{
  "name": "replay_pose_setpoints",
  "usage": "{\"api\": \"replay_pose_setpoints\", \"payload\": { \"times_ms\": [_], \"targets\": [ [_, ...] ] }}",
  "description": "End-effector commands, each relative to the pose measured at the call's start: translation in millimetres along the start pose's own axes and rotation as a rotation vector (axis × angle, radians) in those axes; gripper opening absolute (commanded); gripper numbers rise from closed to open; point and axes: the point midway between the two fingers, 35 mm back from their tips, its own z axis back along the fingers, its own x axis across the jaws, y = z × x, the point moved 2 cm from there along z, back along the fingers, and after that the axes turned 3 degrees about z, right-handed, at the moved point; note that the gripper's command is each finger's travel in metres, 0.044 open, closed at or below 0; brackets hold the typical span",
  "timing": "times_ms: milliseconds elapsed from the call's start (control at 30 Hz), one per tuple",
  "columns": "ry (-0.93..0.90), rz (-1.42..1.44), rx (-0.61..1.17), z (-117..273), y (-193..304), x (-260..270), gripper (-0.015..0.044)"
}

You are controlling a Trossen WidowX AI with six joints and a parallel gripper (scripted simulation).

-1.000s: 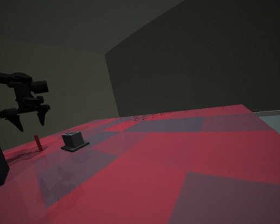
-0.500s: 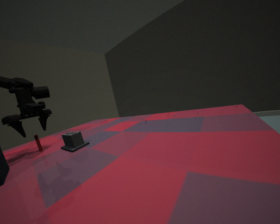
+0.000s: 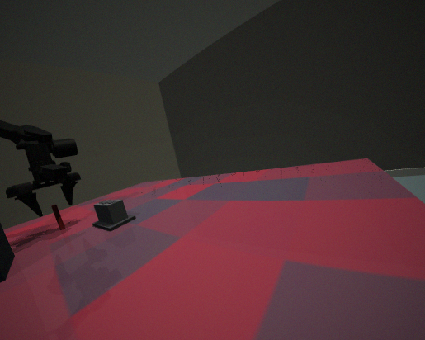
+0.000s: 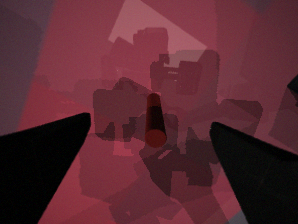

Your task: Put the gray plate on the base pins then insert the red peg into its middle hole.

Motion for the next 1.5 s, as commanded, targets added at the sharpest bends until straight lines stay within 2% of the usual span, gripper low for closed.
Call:
{"api": "replay_pose_setpoints", "payload": {
  "times_ms": [0, 333, 833, 1067, 1467],
  "targets": [
    [0.003, -0.010, 0.007, -7.6, 0.3, -1.5, 0.0440],
    [0.002, -0.010, 0.009, -21.1, 1.7, -2.5, 0.0440],
    [0.002, -0.010, 0.009, -21.1, 1.7, -2.5, 0.0046],
    [0.002, -0.010, 0.009, -21.1, 1.7, -2.5, 0.0000],
    [0.005, -0.010, 0.002, 0.5, -2.3, 0.1, 0.0000]
  ]
}}
